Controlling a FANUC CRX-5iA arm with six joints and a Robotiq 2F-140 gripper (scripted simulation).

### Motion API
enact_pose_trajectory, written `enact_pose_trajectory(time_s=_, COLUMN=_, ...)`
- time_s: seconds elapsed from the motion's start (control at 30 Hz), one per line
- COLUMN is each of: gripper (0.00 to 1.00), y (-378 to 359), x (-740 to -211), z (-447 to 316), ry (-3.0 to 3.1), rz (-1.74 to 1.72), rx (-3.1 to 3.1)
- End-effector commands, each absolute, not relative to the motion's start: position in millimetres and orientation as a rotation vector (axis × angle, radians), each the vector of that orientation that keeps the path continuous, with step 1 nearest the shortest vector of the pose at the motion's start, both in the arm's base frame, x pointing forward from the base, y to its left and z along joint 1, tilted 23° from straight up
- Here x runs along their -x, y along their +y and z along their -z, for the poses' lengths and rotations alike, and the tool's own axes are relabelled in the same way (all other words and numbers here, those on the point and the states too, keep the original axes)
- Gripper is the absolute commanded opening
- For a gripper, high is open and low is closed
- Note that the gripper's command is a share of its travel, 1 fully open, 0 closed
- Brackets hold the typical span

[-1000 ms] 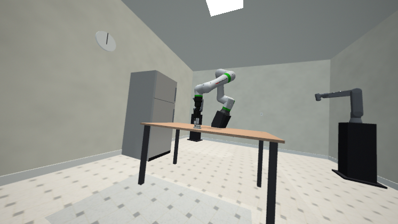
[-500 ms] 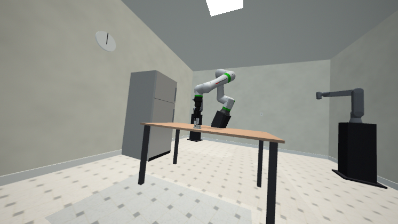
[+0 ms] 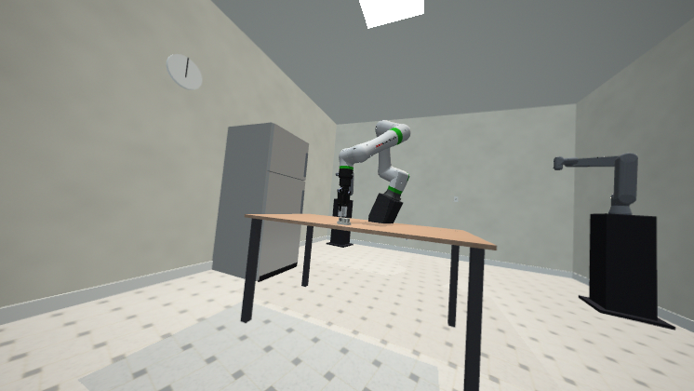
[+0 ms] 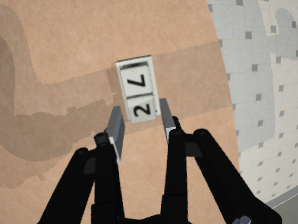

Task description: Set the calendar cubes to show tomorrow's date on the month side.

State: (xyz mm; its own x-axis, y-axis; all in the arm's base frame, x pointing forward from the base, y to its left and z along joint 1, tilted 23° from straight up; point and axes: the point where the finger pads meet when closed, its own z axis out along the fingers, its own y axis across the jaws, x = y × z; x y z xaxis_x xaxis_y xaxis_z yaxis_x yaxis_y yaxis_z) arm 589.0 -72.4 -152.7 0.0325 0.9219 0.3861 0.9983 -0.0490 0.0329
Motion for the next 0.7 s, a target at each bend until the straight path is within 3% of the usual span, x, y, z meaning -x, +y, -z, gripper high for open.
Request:
enact_pose_trajectory(time_s=0.0, gripper=0.36, y=-71.7, x=-589.3, z=154.8, ry=-1.978, rz=0.449, rx=2.064)
enact_pose_trajectory(time_s=0.67, gripper=0.36, y=-62.2, x=-590.5, z=177.6, ry=-1.978, rz=0.449, rx=2.064)
